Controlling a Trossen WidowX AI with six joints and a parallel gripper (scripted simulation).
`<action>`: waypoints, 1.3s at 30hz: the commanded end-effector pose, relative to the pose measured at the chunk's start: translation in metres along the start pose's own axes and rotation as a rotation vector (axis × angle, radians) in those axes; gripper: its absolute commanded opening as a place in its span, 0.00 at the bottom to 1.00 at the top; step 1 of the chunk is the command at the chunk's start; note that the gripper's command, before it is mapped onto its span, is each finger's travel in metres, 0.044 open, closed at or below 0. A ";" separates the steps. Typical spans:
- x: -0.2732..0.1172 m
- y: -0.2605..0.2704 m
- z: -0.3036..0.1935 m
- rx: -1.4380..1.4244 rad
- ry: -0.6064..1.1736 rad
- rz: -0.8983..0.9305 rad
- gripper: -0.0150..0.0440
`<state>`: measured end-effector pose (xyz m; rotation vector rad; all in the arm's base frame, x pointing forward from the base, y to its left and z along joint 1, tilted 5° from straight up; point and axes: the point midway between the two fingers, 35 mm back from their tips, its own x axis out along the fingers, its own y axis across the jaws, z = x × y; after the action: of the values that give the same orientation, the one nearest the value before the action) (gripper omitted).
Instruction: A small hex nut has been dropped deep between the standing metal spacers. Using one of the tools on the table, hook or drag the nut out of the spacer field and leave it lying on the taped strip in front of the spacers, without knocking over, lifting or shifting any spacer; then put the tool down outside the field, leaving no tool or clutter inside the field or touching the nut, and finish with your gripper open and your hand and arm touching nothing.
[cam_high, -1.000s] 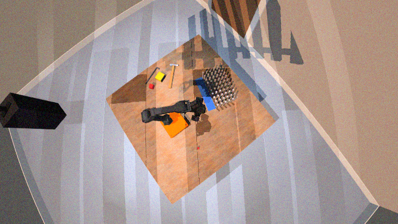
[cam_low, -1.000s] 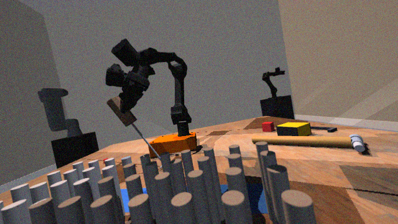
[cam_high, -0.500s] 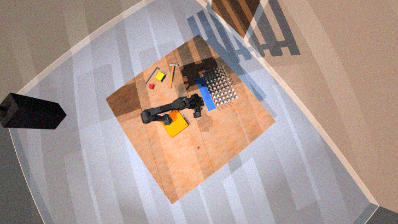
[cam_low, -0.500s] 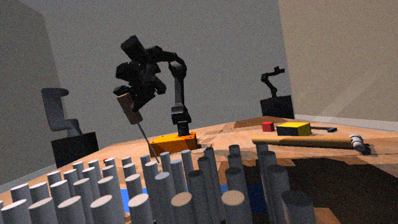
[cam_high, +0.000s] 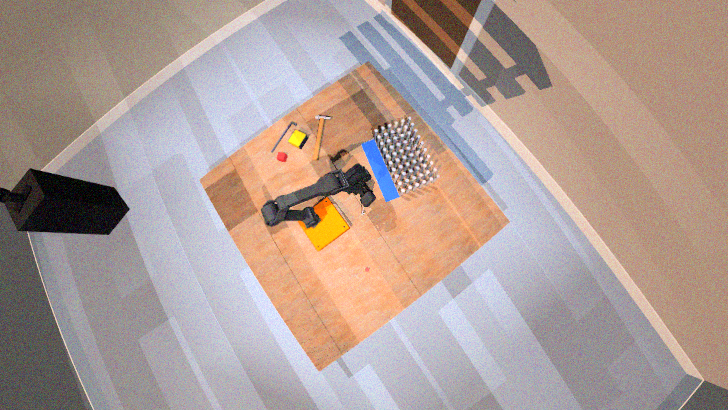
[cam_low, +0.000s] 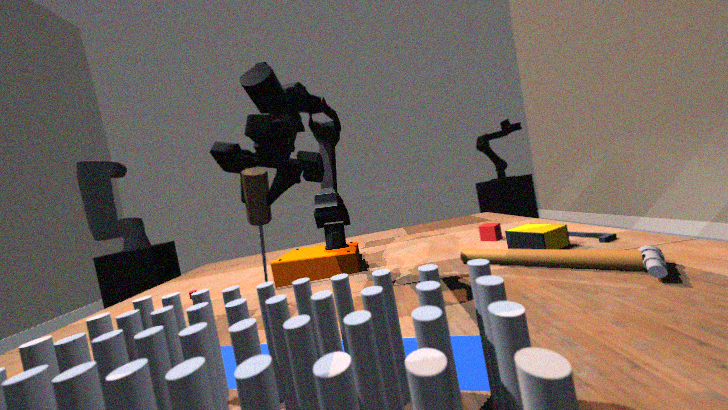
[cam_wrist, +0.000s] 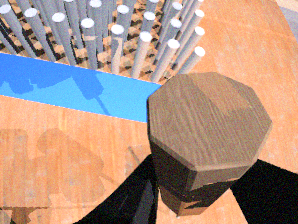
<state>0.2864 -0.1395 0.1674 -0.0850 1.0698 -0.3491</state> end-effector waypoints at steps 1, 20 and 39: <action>-0.002 0.007 0.000 -0.132 0.000 0.002 0.25; -0.012 0.041 0.000 -0.786 -0.021 0.033 0.25; -0.024 0.074 -0.004 -1.439 -0.063 0.050 0.25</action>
<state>0.2906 -0.0665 0.1680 -1.2432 1.0816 0.4704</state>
